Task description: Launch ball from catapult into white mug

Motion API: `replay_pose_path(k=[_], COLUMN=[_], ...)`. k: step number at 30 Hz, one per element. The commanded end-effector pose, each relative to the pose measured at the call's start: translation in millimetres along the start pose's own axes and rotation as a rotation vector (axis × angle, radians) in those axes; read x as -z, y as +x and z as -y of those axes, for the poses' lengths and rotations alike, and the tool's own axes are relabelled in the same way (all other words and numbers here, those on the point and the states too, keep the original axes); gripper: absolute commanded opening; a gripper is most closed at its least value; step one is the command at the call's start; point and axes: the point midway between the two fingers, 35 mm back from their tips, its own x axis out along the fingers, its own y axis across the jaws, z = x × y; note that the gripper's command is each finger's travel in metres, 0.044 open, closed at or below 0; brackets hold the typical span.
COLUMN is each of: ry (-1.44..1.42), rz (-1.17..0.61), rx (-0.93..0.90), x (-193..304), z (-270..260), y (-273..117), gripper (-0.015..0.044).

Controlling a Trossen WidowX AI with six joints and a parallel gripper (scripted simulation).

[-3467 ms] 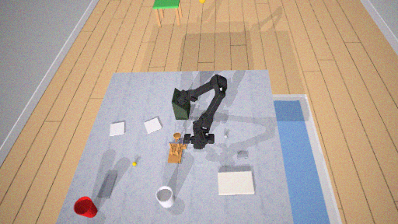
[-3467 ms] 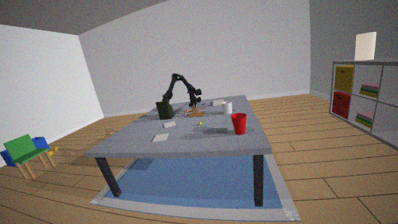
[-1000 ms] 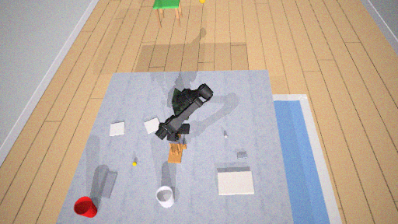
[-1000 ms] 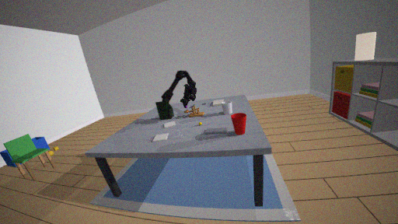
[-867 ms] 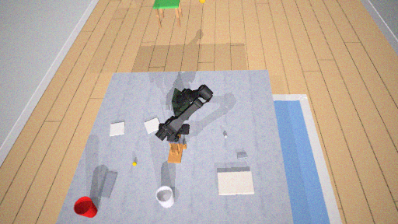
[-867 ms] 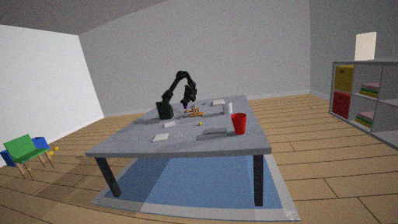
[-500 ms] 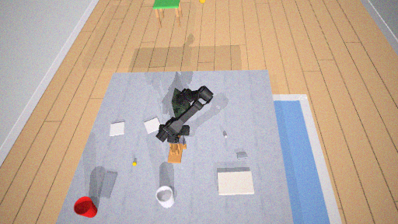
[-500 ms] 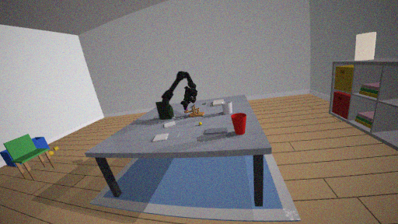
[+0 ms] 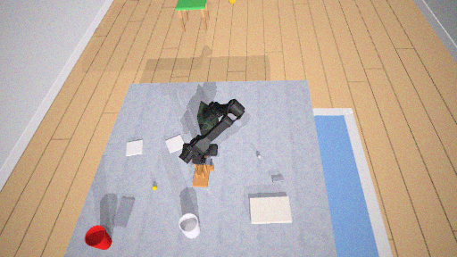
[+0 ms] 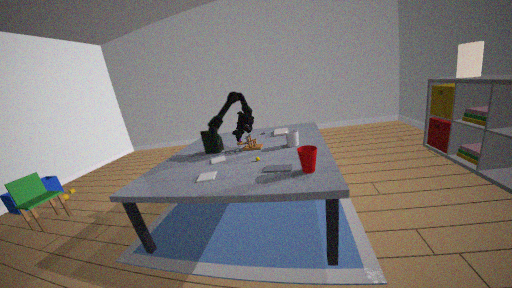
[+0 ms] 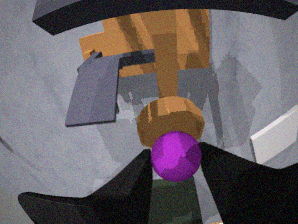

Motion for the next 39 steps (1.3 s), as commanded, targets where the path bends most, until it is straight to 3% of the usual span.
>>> replay_pose_path(k=[1,4,10,15,16,20,39], ry=[-0.002,0.000,0.009,0.010,0.019,0.031,-0.008], rz=[0.000,0.001,0.000,-0.001,0.003,0.107,0.728], rx=[0.001,0.003,0.001,-0.002,-0.004,0.043,0.149], x=[0.0,1.6,33.0,40.0,25.3,-2.8,-156.3], z=[-0.1,0.8,1.9,0.8,3.0,14.6,35.7], y=[-0.6,-10.5,-97.0,-109.2,-83.5,-95.2,-212.4], gripper=[0.0210,0.0289,0.0440,0.0440,0.0440,0.0440,0.0440])
